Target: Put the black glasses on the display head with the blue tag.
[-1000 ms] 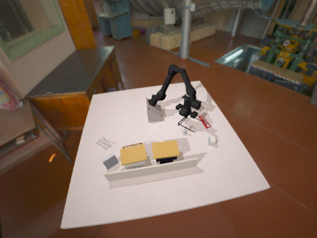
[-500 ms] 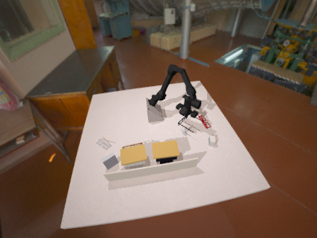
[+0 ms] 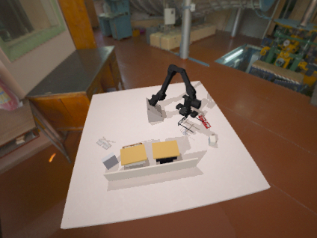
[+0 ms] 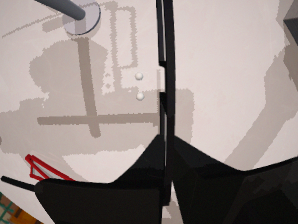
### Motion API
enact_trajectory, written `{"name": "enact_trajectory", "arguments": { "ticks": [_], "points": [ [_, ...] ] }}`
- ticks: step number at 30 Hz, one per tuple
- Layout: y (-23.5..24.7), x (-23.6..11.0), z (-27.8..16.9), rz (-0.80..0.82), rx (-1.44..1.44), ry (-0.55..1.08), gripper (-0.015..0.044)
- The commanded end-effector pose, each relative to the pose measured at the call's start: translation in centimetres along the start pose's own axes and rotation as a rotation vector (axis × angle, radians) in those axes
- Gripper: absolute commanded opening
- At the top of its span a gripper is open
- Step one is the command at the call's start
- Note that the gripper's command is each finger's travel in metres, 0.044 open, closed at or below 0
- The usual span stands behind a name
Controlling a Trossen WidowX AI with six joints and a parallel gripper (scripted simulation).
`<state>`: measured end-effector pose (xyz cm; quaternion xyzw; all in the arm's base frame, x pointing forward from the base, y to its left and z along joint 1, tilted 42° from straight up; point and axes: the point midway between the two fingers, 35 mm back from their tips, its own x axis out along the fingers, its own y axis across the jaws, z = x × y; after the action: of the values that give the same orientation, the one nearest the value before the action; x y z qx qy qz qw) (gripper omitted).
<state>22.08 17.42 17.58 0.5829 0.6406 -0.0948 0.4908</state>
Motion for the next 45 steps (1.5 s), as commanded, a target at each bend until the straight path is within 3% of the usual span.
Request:
{"name": "enact_trajectory", "arguments": {
  "ticks": [1,7,17,24,45],
  "points": [
    [0.0,0.0,0.3,-0.001,-0.004,0.003,0.0000],
    [0.1,-0.7,0.6,-0.002,-0.004,0.001,0.0000],
    [0.0,-5.6,1.0,-0.003,-0.004,0.000,0.0000],
    [-0.1,-6.0,1.0,-0.004,0.008,-0.007,0.0000],
    [-3.1,-8.7,-0.8,0.089,0.477,-0.260,0.0000]
  ]
}}
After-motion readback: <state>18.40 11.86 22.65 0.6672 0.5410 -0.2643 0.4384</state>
